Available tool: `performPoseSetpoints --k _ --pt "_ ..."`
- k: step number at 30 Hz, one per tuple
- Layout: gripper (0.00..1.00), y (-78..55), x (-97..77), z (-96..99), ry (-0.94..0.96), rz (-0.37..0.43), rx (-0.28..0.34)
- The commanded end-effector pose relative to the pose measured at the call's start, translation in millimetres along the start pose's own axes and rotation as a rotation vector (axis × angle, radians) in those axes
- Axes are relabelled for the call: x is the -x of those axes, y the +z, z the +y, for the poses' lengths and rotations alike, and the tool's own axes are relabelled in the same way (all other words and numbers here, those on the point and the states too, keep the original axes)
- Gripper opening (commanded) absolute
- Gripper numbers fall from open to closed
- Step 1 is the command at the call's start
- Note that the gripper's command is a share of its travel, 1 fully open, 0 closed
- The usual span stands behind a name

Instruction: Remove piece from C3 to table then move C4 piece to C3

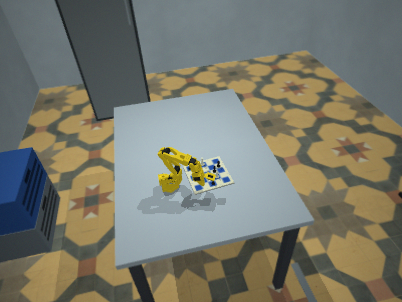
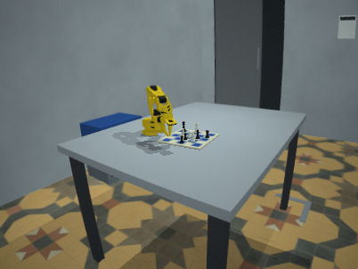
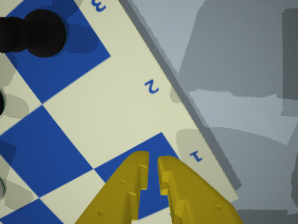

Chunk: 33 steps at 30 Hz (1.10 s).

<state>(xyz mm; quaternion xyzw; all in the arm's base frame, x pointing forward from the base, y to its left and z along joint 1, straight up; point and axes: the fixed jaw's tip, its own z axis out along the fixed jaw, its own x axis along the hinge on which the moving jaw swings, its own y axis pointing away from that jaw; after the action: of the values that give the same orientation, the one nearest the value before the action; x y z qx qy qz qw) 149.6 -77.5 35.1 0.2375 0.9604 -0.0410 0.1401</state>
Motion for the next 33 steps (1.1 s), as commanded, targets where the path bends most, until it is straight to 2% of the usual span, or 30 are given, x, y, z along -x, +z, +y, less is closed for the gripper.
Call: performPoseSetpoints --k 1,33 --pt "0.00 4.5 -2.9 -1.5 0.003 0.012 -0.001" --pt "0.00 7.3 -7.5 -1.2 0.001 0.013 -0.001"
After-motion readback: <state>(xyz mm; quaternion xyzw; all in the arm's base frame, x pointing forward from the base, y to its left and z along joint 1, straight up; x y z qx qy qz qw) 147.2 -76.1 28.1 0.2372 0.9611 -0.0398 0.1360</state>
